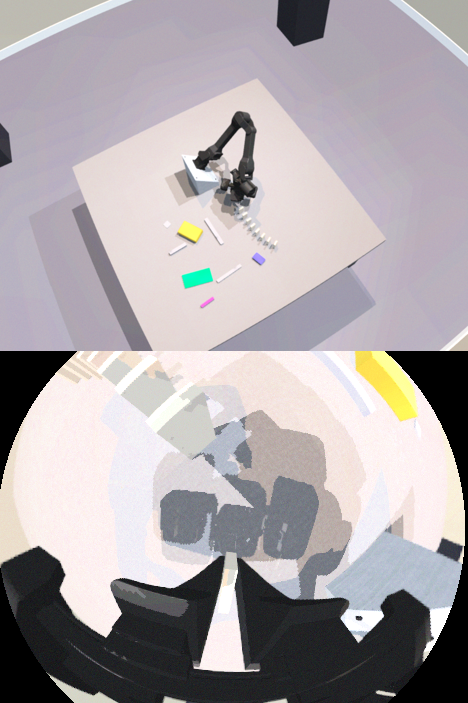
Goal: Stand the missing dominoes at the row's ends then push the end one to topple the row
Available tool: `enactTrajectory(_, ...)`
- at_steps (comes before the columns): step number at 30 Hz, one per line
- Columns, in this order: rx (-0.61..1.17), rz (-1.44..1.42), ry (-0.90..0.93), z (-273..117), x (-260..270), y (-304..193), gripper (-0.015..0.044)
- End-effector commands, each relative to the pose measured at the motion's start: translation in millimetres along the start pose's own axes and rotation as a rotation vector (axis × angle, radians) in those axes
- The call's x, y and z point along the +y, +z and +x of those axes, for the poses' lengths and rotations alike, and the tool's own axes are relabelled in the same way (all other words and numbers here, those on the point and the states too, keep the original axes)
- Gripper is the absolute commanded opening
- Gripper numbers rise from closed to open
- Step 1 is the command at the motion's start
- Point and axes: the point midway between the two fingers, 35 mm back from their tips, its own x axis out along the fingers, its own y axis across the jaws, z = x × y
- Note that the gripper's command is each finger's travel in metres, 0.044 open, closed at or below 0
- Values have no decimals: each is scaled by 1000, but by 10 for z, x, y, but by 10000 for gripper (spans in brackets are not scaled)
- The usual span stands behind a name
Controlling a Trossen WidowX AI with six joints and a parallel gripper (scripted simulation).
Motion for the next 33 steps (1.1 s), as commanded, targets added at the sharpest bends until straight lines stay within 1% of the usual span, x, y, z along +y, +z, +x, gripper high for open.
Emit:
enactTrajectory(1,0,4,-1,4,-3,1,24)
enactTrajectory(4,0,4,-1,4,-3,1,24)
enactTrajectory(6,0,4,-1,-68,-3,-1,24)
enactTrajectory(17,-2,5,-5,-1358,4,-55,24)
enactTrajectory(19,-2,6,-6,-1524,5,-63,24)
enactTrajectory(26,-3,-9,-7,-1545,23,-76,24)
enactTrajectory(29,-13,-225,-18,-1540,275,-282,24)
enactTrajectory(33,-11,-616,-17,-1535,658,-774,24)
